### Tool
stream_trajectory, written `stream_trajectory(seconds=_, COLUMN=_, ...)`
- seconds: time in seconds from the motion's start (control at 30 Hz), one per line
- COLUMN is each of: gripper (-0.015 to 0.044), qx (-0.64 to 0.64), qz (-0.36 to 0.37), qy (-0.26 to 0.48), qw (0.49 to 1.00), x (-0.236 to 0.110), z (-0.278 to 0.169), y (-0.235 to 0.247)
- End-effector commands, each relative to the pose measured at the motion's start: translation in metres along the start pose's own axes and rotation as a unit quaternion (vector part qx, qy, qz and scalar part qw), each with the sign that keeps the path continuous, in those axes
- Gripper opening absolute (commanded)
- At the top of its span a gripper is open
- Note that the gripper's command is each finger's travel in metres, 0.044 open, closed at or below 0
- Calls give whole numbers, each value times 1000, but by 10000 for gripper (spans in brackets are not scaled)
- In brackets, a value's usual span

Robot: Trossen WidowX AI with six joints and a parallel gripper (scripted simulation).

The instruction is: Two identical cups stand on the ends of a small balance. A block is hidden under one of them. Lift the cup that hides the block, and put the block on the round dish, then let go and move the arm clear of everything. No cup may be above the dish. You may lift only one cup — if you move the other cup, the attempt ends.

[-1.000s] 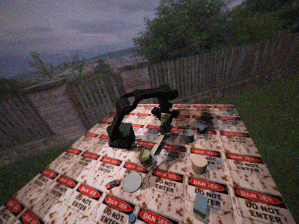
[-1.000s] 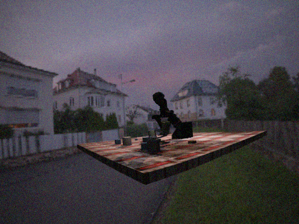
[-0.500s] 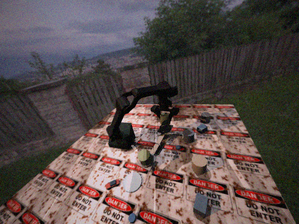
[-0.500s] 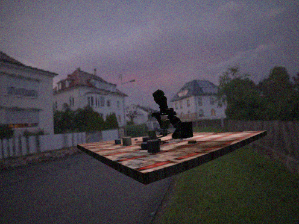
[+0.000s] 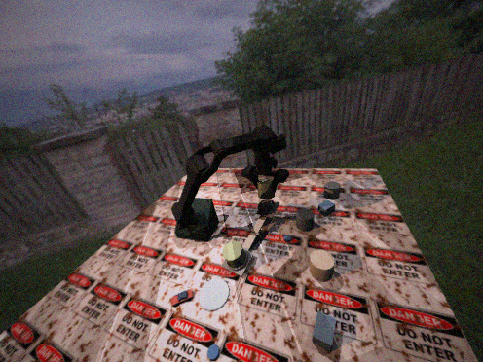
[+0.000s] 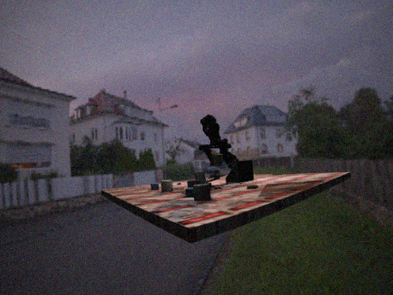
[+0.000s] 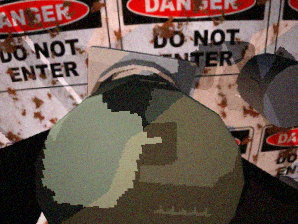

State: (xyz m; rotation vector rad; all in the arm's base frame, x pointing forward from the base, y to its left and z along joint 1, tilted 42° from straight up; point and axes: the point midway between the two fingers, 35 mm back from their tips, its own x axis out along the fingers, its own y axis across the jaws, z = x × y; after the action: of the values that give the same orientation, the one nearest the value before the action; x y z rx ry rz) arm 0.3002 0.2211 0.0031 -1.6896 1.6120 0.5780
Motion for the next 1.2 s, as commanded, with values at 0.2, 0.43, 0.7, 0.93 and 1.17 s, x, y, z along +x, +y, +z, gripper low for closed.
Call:
stream_trajectory(seconds=0.2, gripper=0, qx=3, qz=0, qy=-4, qw=1000, x=-16, z=0, y=2)
stream_trajectory(seconds=0.43, gripper=0, qx=0, qz=0, qy=0, qw=1000, x=-14, z=-2, y=2)
stream_trajectory(seconds=0.7, gripper=0, qx=0, qz=0, qy=0, qw=1000, x=-14, z=-2, y=2)
stream_trajectory(seconds=0.93, gripper=0, qx=0, qz=0, qy=0, qw=1000, x=-14, z=-2, y=2)
stream_trajectory(seconds=1.17, gripper=0, qx=0, qz=0, qy=0, qw=1000, x=-14, z=-2, y=2)
